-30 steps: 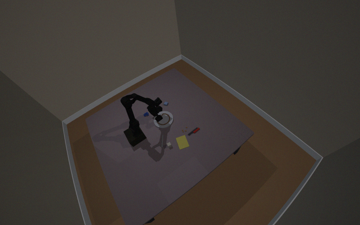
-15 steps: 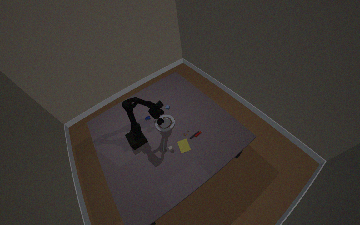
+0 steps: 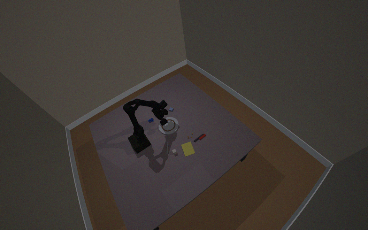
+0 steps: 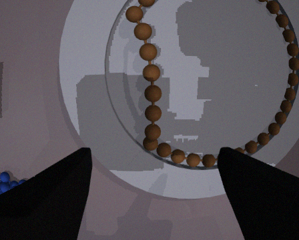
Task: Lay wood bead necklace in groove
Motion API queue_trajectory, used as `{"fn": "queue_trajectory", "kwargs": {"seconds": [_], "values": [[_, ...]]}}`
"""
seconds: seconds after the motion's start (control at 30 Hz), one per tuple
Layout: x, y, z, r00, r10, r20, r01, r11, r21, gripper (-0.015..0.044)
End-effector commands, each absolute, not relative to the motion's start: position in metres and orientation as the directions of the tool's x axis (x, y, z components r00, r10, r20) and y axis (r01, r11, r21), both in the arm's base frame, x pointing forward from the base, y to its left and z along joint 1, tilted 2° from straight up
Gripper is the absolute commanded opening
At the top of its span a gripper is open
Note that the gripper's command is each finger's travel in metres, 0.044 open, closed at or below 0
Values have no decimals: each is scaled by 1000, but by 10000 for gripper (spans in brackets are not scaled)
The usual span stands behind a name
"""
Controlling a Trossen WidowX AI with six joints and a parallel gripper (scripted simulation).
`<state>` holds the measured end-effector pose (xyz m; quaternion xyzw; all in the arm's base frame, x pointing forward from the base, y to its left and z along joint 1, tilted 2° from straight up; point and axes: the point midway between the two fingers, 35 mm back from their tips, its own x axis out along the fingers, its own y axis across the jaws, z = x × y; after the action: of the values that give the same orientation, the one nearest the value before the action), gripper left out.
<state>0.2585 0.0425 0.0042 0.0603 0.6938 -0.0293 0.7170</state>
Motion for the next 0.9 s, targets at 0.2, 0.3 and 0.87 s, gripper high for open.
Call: {"fn": "queue_trajectory", "kwargs": {"seconds": [0.2,0.3,0.87], "values": [[260,43,-1,35,42,-999,133,990,46,120],[260,43,-3,35,42,-999,134,990,46,120],[259,44,-30,27,41,-999,140,989,45,120]]}}
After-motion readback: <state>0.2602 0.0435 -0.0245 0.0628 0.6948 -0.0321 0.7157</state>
